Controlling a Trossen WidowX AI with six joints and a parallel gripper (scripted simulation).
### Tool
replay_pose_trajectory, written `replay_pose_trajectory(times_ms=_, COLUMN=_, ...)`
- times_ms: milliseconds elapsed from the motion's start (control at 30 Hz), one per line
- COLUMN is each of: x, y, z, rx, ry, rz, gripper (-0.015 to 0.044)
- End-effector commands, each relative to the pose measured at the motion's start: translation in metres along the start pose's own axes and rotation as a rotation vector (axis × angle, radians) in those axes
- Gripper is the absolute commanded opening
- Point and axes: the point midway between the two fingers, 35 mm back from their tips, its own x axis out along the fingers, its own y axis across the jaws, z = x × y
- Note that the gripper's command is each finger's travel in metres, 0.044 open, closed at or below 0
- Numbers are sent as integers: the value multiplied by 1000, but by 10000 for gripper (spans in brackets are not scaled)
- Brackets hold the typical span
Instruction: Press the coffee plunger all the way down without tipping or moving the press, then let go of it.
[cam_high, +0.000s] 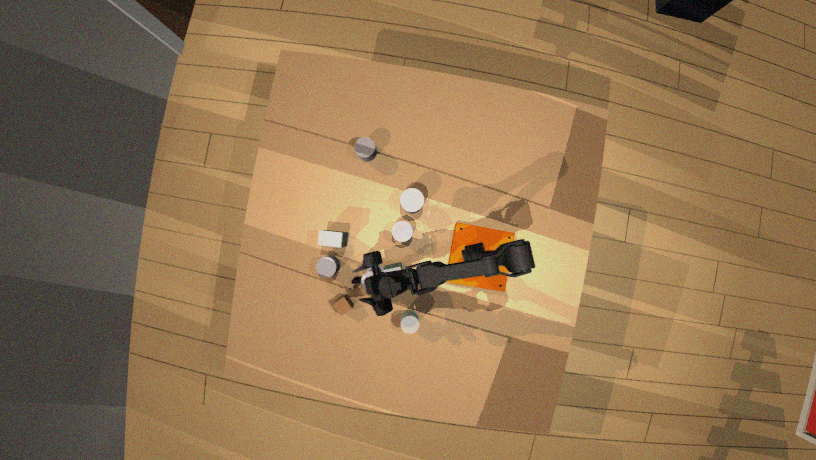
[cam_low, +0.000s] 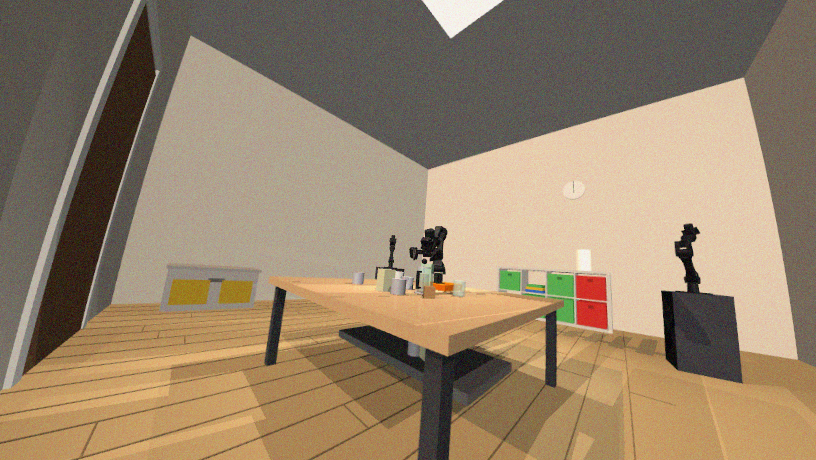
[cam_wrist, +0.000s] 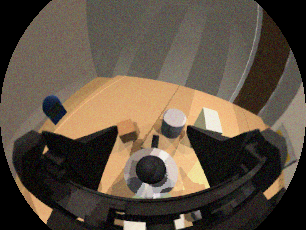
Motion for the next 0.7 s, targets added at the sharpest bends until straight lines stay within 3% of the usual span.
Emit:
replay_pose_trajectory(times_ms=0, x=-10, y=1, z=10, rx=-1, ry=-2, rz=0, gripper=440)
replay_pose_trajectory(times_ms=200, x=-70, y=3, z=50, rx=-7, ry=12, rz=3, gripper=440)
replay_pose_trajectory(times_ms=667, x=-70, y=3, z=46, rx=-8, ry=12, rz=3, gripper=440)
